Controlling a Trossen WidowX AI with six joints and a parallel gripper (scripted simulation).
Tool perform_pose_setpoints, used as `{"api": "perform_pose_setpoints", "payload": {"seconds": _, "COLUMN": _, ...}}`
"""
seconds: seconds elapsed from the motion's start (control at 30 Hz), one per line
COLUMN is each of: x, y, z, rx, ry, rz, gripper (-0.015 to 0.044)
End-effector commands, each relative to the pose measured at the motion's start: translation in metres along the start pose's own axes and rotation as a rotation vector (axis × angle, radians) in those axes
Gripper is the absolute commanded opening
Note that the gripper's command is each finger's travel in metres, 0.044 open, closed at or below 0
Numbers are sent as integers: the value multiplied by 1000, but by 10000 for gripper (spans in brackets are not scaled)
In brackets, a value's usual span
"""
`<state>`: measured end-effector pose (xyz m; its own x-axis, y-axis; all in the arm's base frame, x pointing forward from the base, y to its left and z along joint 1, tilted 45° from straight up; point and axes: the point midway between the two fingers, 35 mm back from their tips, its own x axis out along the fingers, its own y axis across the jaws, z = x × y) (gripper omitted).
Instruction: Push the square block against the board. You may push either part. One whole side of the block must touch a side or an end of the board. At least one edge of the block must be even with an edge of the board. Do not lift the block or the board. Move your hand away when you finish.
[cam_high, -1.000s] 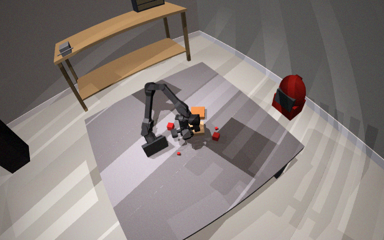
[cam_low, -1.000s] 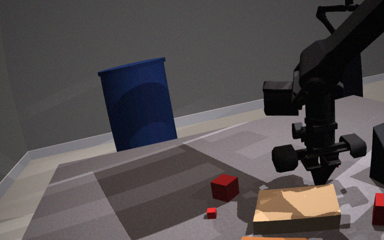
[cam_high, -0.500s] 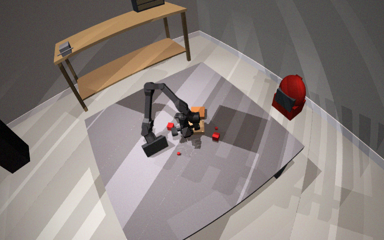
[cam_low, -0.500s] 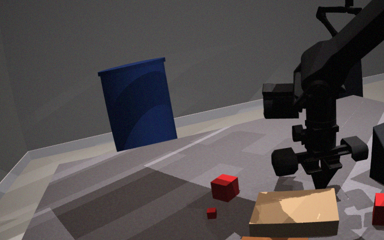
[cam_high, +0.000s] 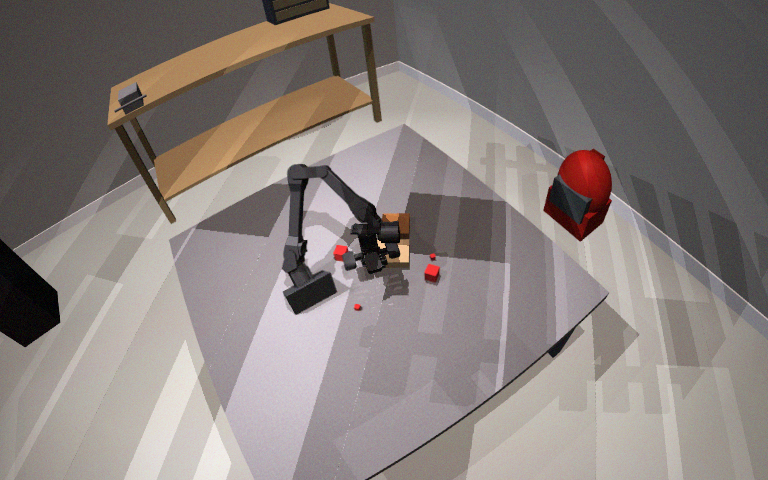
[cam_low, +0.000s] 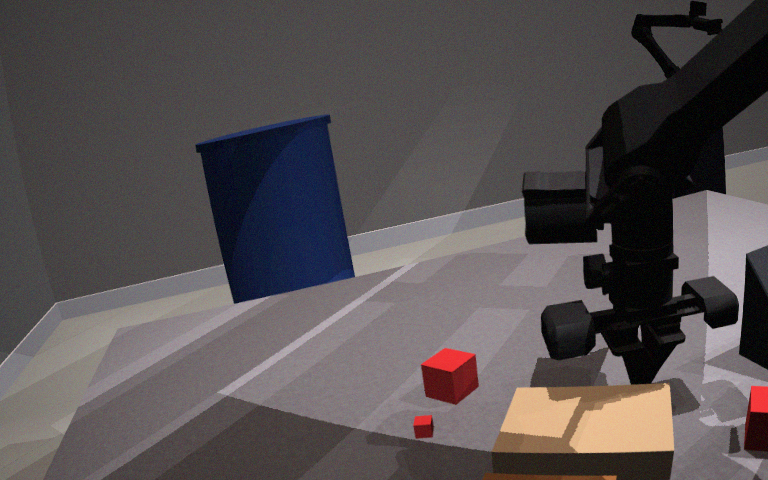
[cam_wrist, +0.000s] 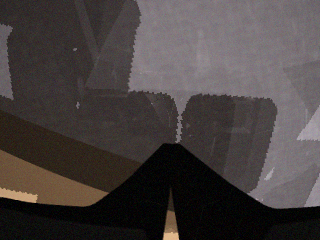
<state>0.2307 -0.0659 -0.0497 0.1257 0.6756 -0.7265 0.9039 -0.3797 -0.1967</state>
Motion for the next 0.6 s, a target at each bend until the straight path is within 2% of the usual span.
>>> {"api": "perform_pose_setpoints", "payload": {"seconds": 0.0, "x": 1, "y": 1, "z": 3, "rx": -1, "ry": 8, "rz": 0, "gripper": 0}}
{"api": "perform_pose_setpoints", "payload": {"seconds": 0.57, "x": 2, "y": 1, "z": 31, "rx": -3, "ry": 11, "rz": -2, "gripper": 0}}
